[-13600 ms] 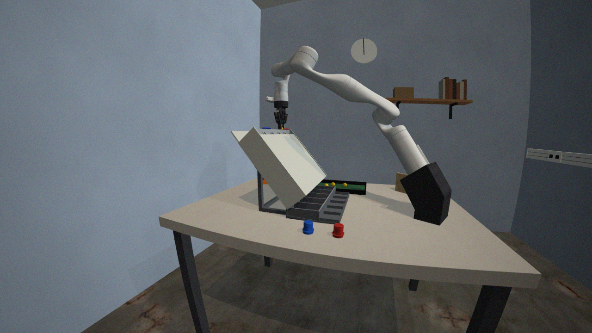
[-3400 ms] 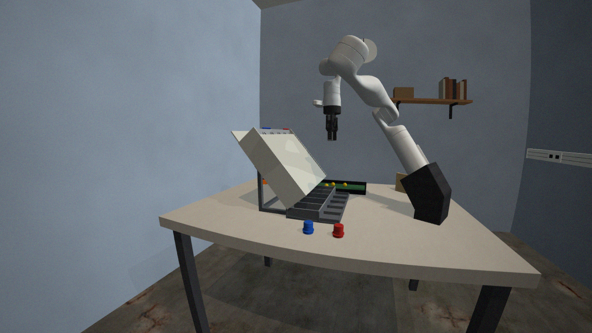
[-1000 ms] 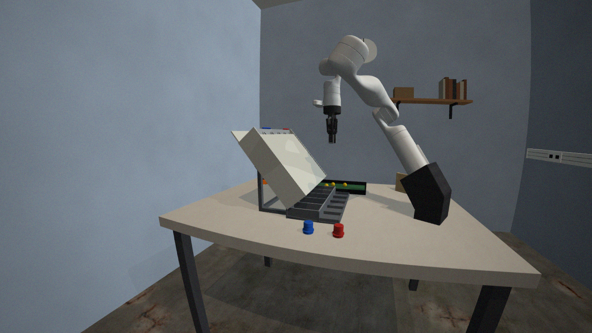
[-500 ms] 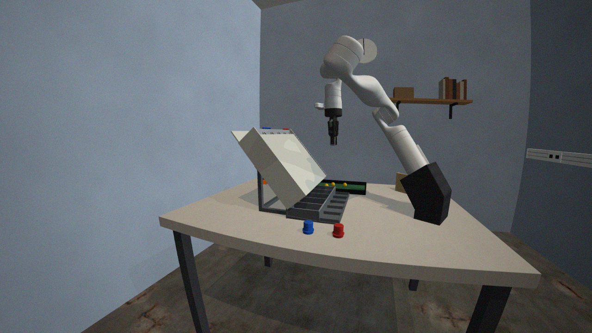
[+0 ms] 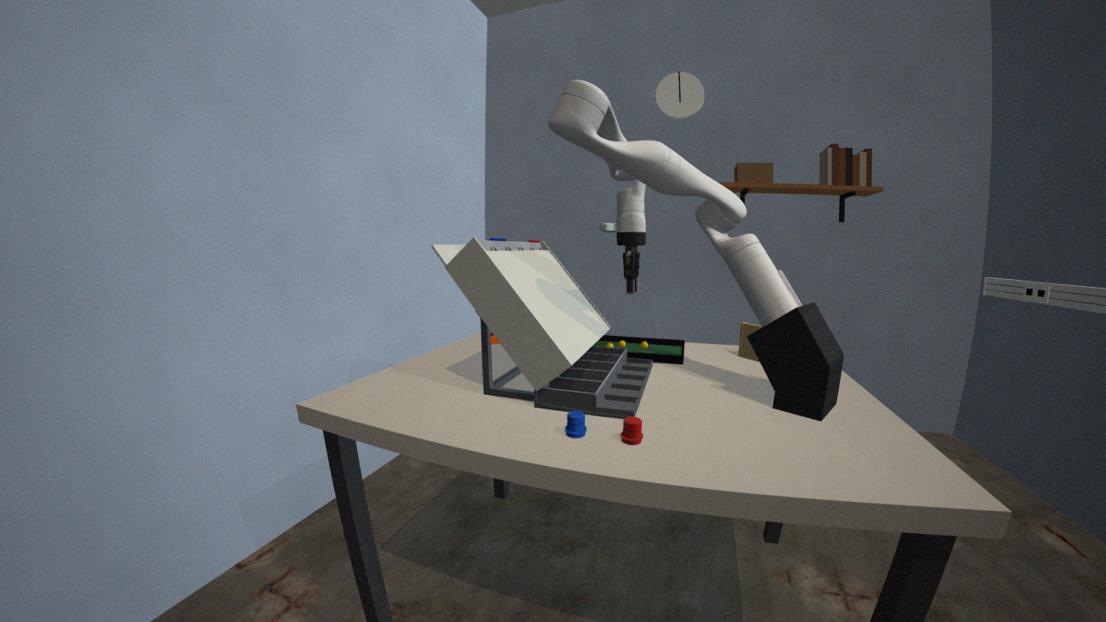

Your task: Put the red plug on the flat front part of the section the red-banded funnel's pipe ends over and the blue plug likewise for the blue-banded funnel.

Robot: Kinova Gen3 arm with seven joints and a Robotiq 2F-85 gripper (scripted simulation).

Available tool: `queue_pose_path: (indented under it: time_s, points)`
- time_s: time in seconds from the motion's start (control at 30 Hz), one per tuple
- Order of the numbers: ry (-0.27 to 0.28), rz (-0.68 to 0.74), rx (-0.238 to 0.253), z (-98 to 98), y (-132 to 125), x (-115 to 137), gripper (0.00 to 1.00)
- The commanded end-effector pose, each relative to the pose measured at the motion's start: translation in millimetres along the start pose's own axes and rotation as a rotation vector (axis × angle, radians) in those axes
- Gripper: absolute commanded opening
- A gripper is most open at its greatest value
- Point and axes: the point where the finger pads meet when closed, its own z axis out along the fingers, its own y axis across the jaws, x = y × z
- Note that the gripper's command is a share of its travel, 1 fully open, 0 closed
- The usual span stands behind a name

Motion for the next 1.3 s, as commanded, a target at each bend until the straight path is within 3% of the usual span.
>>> queue_pose_path:
  time_s: [0.0,0.47,0.5,0.6,0.8,1.03,1.07,1.27]
  points:
    - [-0.001,-0.016,-0.015,28.3,48.6,1.0,0.50]
    - [-0.001,-0.016,-0.015,28.3,48.6,1.0,0.50]
    - [-0.007,-0.020,-0.010,44.5,112.8,-6.6,0.50]
    - [-0.007,-0.020,-0.010,47.2,124.2,-8.5,0.50]
    - [-0.007,-0.020,-0.010,63.3,189.4,-14.0,0.50]
    - [-0.007,-0.020,-0.010,63.3,189.4,-14.0,0.50]
    - [0.021,0.007,0.014,71.4,223.4,-16.6,0.50]
    - [0.021,0.007,0.014,71.4,223.4,-16.6,0.50]
